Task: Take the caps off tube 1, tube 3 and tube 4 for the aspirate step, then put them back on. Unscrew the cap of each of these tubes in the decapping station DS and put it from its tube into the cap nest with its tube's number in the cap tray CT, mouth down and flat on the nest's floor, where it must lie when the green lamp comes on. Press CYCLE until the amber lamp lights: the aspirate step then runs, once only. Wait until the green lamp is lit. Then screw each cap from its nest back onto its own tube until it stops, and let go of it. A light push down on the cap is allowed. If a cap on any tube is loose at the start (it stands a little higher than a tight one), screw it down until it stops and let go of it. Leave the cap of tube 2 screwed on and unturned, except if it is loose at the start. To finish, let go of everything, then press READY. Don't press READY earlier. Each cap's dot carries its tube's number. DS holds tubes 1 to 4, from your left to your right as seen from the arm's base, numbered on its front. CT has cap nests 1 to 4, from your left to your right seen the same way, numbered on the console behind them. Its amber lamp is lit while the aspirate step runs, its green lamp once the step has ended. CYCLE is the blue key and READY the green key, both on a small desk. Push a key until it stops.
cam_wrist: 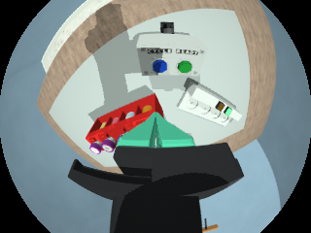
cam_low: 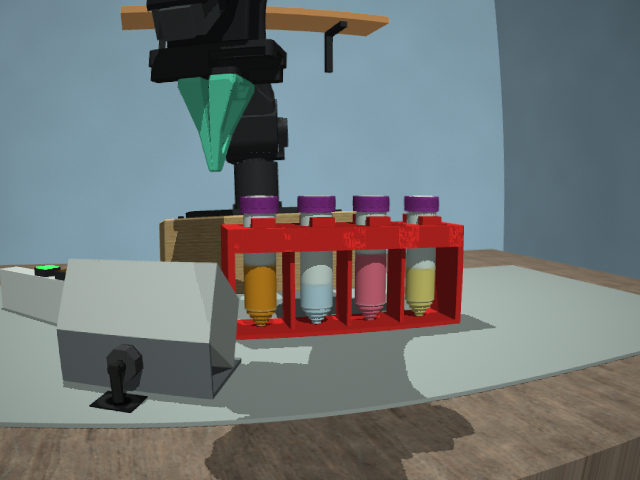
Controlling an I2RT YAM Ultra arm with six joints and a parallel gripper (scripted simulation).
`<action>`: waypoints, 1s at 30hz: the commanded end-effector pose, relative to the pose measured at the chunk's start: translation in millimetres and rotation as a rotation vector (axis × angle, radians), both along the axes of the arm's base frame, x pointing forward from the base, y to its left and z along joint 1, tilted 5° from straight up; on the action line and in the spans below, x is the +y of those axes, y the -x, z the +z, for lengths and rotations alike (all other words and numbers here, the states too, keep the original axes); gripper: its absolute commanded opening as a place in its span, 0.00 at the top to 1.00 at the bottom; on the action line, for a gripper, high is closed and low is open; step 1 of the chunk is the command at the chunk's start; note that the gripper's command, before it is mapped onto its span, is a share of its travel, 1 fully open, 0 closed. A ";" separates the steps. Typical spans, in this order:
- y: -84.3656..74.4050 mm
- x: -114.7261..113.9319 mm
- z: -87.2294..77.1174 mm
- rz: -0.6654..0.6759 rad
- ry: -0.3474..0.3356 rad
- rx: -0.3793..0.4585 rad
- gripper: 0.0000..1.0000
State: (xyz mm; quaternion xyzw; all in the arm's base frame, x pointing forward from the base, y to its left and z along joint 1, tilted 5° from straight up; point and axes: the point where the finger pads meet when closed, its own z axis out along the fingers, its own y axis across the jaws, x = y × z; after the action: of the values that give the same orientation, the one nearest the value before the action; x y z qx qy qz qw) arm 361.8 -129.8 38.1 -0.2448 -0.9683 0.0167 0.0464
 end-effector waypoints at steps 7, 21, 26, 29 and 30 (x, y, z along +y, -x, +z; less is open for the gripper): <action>-17.3 -67.4 -34.9 0.006 0.012 -0.028 1.00; -18.5 -72.7 -38.5 0.006 0.012 -0.028 1.00; -18.5 -72.7 -38.5 0.006 0.012 -0.028 1.00; -18.7 -72.8 -38.3 0.006 0.012 -0.028 1.00; -18.7 -72.8 -38.3 0.006 0.012 -0.028 1.00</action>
State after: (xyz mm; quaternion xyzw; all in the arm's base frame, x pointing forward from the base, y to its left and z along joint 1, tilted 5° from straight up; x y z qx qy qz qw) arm 375.1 -200.7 -8.2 -0.2438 -0.9687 0.0168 0.0436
